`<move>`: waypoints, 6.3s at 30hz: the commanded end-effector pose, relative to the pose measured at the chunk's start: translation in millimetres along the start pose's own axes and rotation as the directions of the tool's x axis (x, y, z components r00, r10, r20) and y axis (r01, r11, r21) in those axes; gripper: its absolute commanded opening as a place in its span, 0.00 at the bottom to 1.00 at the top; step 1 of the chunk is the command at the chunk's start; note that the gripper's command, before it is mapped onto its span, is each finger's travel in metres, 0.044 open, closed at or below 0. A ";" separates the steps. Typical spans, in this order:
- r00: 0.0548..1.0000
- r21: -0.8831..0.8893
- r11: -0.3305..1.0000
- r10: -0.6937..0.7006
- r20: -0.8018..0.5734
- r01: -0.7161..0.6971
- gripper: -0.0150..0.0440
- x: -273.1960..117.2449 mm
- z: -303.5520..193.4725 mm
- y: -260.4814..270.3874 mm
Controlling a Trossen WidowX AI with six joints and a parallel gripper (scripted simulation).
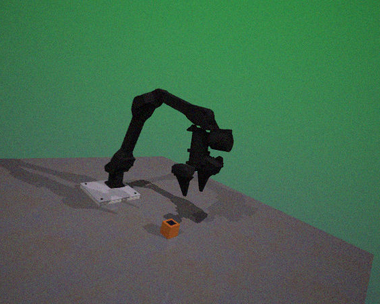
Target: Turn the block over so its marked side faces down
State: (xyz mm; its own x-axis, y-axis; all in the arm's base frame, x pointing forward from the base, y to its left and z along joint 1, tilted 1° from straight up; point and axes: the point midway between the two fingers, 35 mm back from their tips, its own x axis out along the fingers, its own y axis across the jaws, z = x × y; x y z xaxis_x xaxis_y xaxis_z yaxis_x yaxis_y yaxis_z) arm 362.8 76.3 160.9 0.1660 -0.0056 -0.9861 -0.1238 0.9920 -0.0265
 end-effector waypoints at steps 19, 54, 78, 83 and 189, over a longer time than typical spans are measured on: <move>0.994 0.104 0.995 0.005 -0.112 0.006 1.00 74.5 -14.1 -71.4; 0.994 0.104 0.995 0.005 -0.112 0.006 0.52 106.0 -17.8 -71.1; 0.994 0.104 0.995 0.005 -0.112 0.006 0.25 76.1 -14.3 -71.3; 0.998 0.104 0.995 0.000 -0.061 0.006 0.25 78.4 -13.5 -71.4; 0.586 0.104 0.995 -0.088 0.806 0.006 1.00 112.2 -25.5 -70.3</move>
State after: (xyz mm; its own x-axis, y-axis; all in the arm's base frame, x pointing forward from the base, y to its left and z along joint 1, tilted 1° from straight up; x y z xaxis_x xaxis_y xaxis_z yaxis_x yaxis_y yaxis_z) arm 364.9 2.1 47.3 0.8951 0.0079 -0.4457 -0.0153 0.9998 -0.0130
